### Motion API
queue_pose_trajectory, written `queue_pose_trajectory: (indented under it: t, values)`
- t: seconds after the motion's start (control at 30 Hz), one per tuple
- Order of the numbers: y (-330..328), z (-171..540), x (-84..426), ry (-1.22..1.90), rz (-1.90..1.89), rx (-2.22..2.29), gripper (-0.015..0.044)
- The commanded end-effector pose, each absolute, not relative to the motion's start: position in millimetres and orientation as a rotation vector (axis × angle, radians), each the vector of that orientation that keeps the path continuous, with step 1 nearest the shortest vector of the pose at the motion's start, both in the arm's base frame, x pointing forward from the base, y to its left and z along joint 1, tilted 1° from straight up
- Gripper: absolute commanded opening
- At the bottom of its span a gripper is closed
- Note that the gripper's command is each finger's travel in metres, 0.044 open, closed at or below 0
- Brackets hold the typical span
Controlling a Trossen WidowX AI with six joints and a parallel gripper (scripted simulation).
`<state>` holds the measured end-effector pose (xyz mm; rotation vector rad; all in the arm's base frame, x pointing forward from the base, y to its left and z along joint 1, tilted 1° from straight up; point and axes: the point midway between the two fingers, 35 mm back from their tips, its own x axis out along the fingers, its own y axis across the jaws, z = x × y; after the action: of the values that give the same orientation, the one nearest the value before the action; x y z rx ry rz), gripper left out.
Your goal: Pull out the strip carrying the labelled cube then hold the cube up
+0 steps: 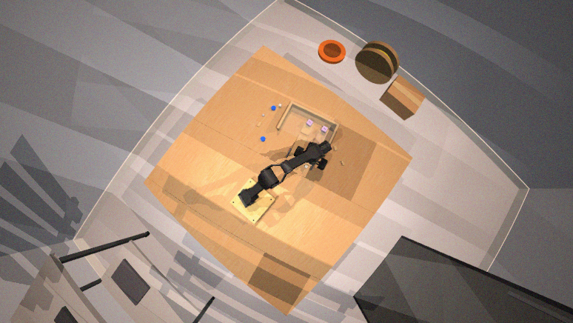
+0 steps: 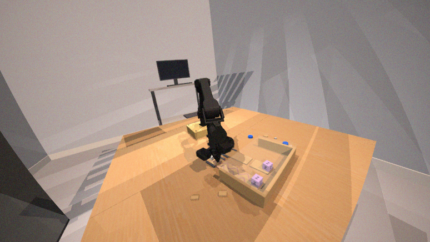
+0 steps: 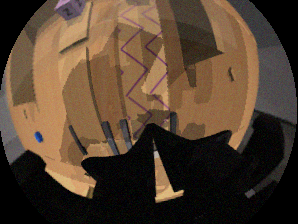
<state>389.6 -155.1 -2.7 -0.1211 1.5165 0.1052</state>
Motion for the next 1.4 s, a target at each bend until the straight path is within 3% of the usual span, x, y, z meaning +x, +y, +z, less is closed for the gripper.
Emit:
queue_pose_trajectory:
  t: [0.0, 1.37]
  values:
    - [-156.2, -7.9, 379.3, 1.534, 0.107, -0.117, 0.0]
    - [-165.2, -12.8, 317.0, 1.539, 0.107, -0.117, 0.0]
